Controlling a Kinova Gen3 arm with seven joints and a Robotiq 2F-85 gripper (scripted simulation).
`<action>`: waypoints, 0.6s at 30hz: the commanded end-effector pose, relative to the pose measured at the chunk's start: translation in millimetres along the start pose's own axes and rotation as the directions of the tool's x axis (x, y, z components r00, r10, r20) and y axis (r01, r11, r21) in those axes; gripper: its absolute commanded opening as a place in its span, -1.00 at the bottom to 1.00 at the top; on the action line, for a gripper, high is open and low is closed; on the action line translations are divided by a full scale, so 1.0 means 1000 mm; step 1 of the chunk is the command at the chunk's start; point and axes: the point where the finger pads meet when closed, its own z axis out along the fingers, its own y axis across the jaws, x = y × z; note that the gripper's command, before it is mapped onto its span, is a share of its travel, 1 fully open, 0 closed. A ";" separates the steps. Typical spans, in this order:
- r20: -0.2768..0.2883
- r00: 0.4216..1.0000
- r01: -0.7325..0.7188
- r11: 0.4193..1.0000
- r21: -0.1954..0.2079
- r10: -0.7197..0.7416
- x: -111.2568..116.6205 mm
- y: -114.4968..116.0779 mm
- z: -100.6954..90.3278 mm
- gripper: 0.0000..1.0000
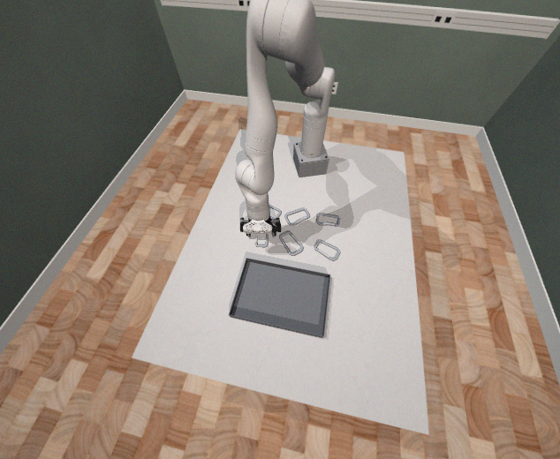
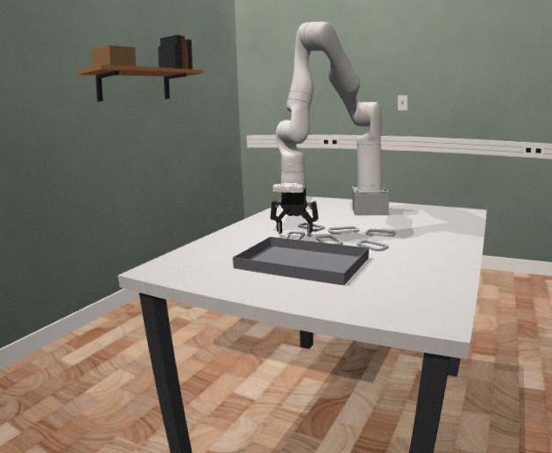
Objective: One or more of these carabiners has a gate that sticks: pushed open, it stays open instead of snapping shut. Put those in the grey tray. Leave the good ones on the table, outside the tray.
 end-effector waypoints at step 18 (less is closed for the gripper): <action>-0.002 1.000 0.000 1.000 -0.001 0.000 -0.001 -0.001 -0.071 1.00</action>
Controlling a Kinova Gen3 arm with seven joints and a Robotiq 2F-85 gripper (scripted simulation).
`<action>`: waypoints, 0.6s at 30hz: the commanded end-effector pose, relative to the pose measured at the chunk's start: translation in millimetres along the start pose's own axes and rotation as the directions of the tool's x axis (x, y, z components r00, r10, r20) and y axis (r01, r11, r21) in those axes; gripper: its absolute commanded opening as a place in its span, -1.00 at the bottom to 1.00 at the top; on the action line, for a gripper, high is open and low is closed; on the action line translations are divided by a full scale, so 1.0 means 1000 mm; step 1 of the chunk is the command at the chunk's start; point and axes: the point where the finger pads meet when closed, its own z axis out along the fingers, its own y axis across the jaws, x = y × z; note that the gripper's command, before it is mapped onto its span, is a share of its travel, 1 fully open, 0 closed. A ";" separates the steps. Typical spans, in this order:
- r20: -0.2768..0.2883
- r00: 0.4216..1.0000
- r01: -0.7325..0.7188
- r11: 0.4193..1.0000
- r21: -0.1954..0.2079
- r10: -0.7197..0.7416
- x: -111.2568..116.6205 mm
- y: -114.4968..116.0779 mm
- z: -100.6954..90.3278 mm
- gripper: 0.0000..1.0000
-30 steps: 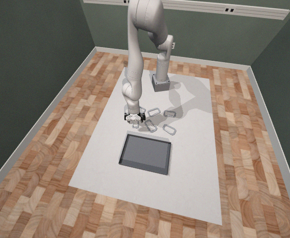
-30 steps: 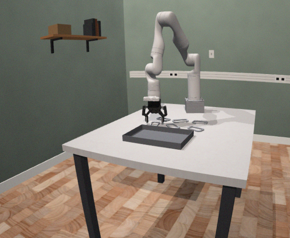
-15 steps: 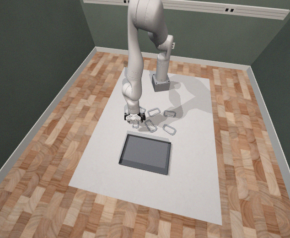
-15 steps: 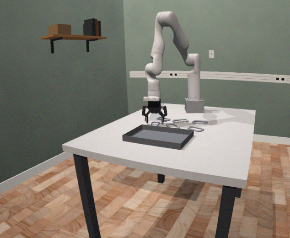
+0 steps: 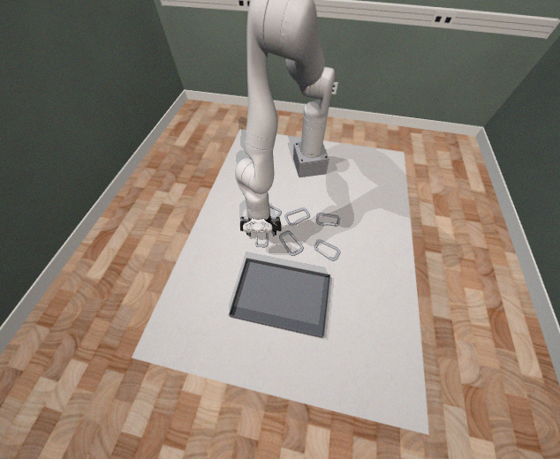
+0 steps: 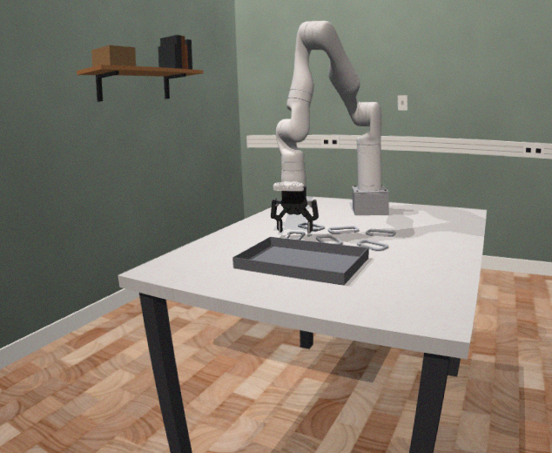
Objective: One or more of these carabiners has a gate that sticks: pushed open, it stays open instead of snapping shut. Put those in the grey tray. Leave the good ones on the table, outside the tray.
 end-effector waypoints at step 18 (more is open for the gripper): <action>-0.001 1.000 0.002 1.000 -0.001 -0.002 -0.003 0.000 -0.073 1.00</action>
